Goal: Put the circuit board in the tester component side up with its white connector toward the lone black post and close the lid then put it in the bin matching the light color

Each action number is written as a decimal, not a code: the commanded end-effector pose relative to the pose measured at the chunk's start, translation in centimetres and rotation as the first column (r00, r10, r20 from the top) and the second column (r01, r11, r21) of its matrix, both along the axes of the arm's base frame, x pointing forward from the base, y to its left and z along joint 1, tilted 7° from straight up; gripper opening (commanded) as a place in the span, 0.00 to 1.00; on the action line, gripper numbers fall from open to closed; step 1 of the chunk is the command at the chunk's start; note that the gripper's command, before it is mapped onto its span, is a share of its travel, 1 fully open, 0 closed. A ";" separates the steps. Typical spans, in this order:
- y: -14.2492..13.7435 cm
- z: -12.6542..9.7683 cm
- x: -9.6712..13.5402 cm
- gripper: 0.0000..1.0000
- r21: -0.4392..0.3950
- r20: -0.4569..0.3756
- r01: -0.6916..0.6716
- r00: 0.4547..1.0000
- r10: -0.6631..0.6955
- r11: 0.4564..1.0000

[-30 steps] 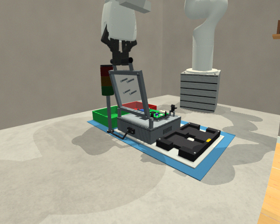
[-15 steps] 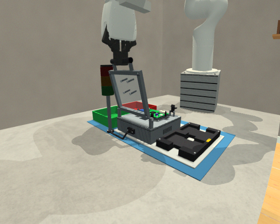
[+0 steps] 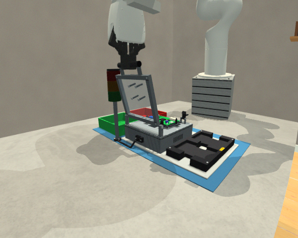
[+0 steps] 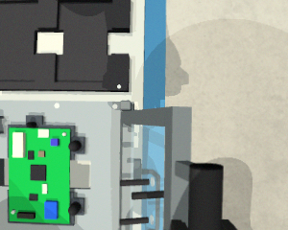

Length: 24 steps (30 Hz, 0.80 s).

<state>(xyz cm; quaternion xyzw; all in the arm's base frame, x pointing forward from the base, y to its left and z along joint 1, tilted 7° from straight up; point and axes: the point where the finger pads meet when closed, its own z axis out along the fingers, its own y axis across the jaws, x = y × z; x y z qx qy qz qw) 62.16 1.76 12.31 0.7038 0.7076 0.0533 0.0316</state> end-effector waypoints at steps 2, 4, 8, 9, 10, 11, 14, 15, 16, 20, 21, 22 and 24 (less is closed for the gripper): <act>0.0 0.1 0.1 0.00 0.000 0.002 0.000 1.000 0.000 1.000; 0.0 0.1 0.1 0.00 0.000 0.002 0.000 1.000 0.000 1.000; 0.0 0.1 0.1 0.00 0.000 0.002 0.000 1.000 0.000 1.000; 0.0 0.1 0.1 0.00 0.000 0.002 0.000 1.000 0.000 1.000; 0.0 0.1 0.1 0.00 0.000 0.002 0.000 1.000 0.000 1.000; 0.0 0.1 0.1 0.00 0.000 0.002 0.000 1.000 0.000 1.000; 0.0 0.1 0.0 0.00 0.000 0.002 0.000 1.000 0.000 1.000; 0.0 0.1 0.0 0.00 0.000 0.002 0.000 1.000 0.000 1.000; 0.0 0.1 0.0 0.00 0.000 0.002 0.000 1.000 0.000 1.000; 0.0 0.1 -0.2 0.00 0.000 0.002 0.000 1.000 0.000 1.000; 0.0 0.1 -0.3 0.00 0.000 0.002 0.000 1.000 0.000 1.000; 0.0 0.1 -0.4 0.00 0.000 0.002 0.000 1.000 0.000 1.000; 0.0 0.2 -0.6 0.00 0.000 0.002 0.000 1.000 0.000 1.000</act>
